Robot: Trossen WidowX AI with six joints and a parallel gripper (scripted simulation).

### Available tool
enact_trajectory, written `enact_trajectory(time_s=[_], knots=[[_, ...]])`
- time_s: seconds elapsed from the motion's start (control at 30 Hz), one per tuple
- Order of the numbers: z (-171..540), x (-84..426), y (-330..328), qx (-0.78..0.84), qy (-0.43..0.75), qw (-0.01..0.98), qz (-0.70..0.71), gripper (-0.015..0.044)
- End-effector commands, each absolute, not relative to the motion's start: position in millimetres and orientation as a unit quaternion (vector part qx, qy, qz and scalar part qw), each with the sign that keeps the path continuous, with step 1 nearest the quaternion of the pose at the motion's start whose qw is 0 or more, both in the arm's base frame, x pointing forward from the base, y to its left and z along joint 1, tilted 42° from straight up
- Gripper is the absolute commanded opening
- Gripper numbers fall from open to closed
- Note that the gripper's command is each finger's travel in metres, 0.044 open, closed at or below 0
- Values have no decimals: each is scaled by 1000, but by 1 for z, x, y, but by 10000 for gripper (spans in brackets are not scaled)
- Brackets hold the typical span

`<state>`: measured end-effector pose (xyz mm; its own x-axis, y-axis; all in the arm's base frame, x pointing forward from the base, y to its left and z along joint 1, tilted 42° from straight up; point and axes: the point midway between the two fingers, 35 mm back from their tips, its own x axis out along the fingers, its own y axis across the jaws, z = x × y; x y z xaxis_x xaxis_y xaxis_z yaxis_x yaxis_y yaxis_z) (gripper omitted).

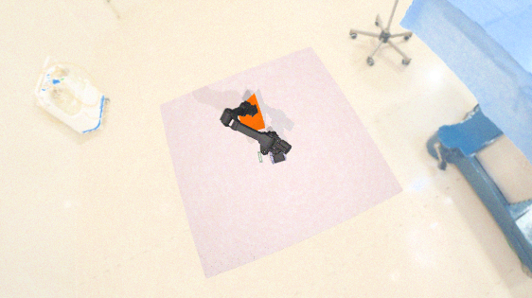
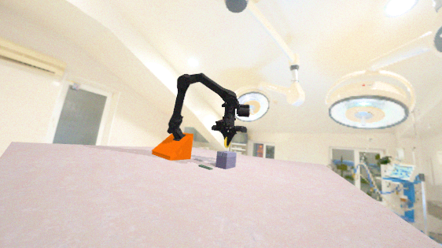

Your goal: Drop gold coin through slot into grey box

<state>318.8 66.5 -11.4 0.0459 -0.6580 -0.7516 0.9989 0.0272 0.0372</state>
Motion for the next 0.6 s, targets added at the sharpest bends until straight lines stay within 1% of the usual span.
enact_trajectory(time_s=[0.0, 0.57], knots=[[-14, 320, 69, 302, 284, 656, -630, 4], [-14, 320, 68, 301, 284, 658, -630, 0]])
